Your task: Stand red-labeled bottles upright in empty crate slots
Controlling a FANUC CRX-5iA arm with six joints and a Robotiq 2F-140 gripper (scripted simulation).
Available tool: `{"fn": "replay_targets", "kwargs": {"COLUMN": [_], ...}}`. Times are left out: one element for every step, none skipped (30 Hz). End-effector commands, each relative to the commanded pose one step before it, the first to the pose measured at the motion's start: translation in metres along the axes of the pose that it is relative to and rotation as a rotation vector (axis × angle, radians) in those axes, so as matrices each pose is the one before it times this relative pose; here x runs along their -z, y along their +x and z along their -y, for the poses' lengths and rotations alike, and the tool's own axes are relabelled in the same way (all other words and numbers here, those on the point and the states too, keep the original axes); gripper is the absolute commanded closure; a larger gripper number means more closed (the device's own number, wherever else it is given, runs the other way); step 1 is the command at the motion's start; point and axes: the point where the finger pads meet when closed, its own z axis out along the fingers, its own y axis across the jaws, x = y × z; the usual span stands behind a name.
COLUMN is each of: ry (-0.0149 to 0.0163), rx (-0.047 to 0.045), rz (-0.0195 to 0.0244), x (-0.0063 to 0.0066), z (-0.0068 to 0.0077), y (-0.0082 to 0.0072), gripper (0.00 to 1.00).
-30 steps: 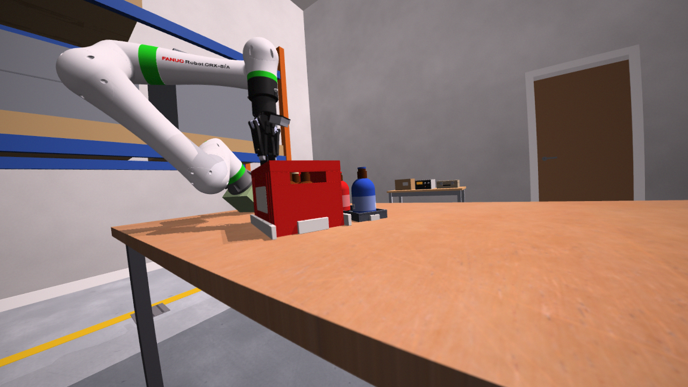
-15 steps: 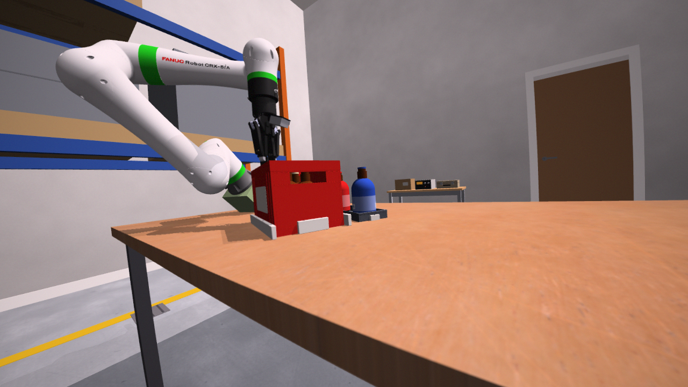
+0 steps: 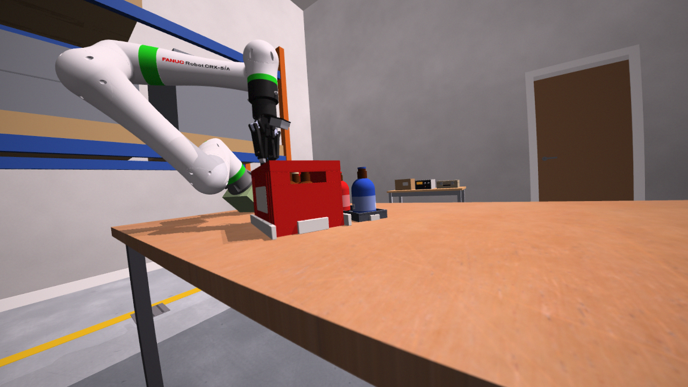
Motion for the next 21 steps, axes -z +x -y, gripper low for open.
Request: {"fn": "replay_targets", "kwargs": {"ry": [-0.00020, 0.00000, 0.00000, 0.00000, 0.00000, 0.00000, 0.00000, 0.00000, 0.00000, 0.00000, 0.00000, 0.00000, 0.00000, 0.00000, 0.00000, 0.00000, 0.00000, 0.00000, 0.00000, 0.00000, 0.00000], "rx": [-0.00002, 0.00000, 0.00000, 0.00000, 0.00000, 0.00000, 0.00000, 0.00000, 0.00000, 0.00000, 0.00000, 0.00000, 0.00000, 0.00000, 0.00000, 0.00000, 0.00000, 0.00000, 0.00000, 0.00000, 0.00000], "rz": [-0.00166, 0.00000, 0.00000, 0.00000, 0.00000, 0.00000, 0.00000, 0.00000, 0.00000, 0.00000, 0.00000, 0.00000, 0.00000, 0.00000, 0.00000, 0.00000, 0.00000, 0.00000, 0.00000, 0.00000, 0.00000], "x": [-0.00066, -0.00049, -0.00049, -0.00048, -0.00048, -0.00047, -0.00046, -0.00045, -0.00044, -0.00042, -0.00041, 0.00000, 0.00000, -0.00039, -0.00038, -0.00036, -0.00034, -0.00032, -0.00030, -0.00028, -0.00026], "z": [-0.00005, 0.00000, 0.00000, 0.00000, 0.00000, 0.00000, 0.00000, 0.00000, 0.00000, 0.00000, 0.00000, 0.00000, 0.00000, 0.00000, 0.00000, 0.00000, 0.00000, 0.00000, 0.00000, 0.00000, 0.00000], "y": [0.00059, 0.00001, 0.00001, 0.00001, 0.00001, 0.00001, 0.00000, 0.00000, 0.00000, 0.00000, 0.00001, 0.00000, 0.00000, 0.00001, 0.00001, 0.00001, 0.00000, 0.00000, 0.00000, 0.00000, 0.00000], "gripper": [0.90, 0.90, 0.90, 0.90, 0.90, 0.90, 0.90, 0.90, 0.90, 0.90, 0.90, 0.90, 0.90, 0.90, 0.90, 0.90, 0.90, 0.90, 0.90, 0.90, 0.90]}}
